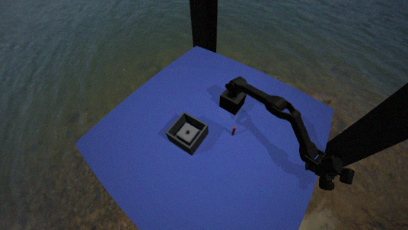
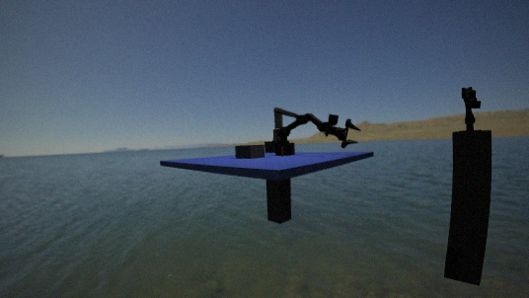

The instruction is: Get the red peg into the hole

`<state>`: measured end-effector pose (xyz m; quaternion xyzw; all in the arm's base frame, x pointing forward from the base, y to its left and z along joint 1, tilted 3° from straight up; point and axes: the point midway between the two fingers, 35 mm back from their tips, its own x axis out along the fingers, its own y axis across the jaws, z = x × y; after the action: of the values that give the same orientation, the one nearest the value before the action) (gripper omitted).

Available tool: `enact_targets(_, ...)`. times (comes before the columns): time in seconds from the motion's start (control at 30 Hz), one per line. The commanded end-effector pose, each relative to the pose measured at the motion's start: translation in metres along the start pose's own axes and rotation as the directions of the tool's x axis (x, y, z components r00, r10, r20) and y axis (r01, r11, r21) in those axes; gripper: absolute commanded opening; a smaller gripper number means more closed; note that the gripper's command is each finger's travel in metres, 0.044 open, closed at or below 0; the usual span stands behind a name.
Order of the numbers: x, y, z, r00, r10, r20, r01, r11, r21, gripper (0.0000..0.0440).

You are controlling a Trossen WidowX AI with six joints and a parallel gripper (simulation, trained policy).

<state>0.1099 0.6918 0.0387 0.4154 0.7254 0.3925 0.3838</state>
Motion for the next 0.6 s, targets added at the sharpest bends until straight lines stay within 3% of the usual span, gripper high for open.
enact_targets(0.0, -0.003, 0.000, 0.001, 1.000, -0.009, 0.006, 0.009, 1.000, 0.002, 0.0411)
enact_targets(0.23, -0.043, -0.012, 0.033, 0.986, -0.126, 0.105, 0.112, 0.985, 0.133, 0.0425)
enact_targets(0.57, -0.144, -0.031, 0.081, 0.908, -0.316, 0.274, 0.203, 0.906, 0.372, 0.0408)
